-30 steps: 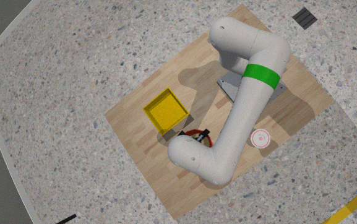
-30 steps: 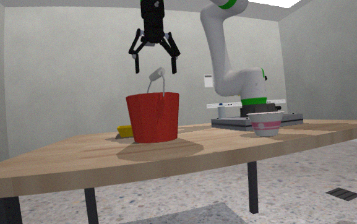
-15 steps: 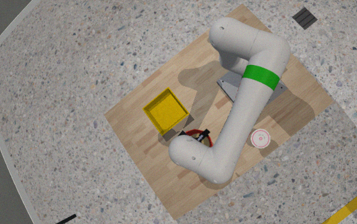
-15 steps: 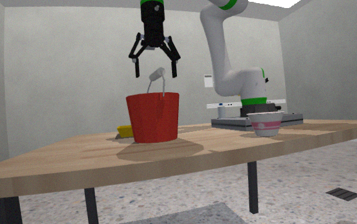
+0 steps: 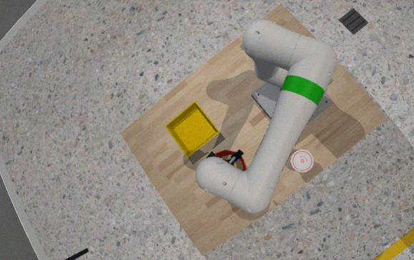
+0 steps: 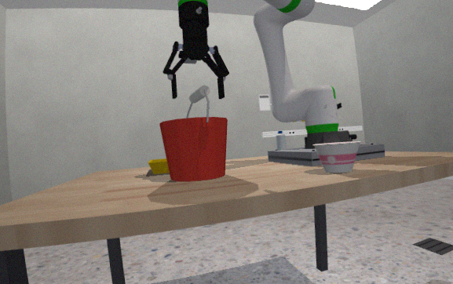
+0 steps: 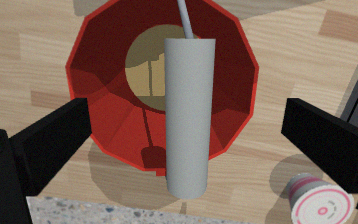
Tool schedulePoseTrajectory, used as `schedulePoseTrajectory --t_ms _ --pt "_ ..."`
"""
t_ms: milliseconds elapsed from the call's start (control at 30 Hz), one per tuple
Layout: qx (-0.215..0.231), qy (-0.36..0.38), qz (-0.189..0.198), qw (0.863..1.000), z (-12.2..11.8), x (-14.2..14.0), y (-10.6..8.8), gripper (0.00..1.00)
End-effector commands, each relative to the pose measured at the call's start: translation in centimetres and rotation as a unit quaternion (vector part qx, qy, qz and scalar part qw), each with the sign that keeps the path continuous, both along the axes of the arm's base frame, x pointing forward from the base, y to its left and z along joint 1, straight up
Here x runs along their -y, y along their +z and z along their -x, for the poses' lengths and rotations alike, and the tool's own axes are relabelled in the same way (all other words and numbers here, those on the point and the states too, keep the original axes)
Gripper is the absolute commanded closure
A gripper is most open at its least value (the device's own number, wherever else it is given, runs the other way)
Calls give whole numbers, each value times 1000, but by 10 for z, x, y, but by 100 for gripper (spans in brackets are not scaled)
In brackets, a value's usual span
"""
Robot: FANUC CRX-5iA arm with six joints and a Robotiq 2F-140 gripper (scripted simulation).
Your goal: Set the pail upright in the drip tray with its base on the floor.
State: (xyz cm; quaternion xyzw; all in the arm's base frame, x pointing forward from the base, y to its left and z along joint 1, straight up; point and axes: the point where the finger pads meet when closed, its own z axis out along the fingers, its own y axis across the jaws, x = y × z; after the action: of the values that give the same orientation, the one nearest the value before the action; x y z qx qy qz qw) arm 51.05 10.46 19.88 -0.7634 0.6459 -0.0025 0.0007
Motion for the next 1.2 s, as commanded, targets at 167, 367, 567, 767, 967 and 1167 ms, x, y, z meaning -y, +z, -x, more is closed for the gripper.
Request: schedulePoseTrajectory --t_ms 167,367,567,767,967,1167 --pt "1 0 0 1000 0 0 1 0" --pt "1 0 0 1000 0 0 1 0" --pt "1 0 0 1000 0 0 1 0" --pt "1 0 0 1000 0 0 1 90" --pt "1 0 0 1000 0 0 1 90" --pt "1 0 0 1000 0 0 1 90"
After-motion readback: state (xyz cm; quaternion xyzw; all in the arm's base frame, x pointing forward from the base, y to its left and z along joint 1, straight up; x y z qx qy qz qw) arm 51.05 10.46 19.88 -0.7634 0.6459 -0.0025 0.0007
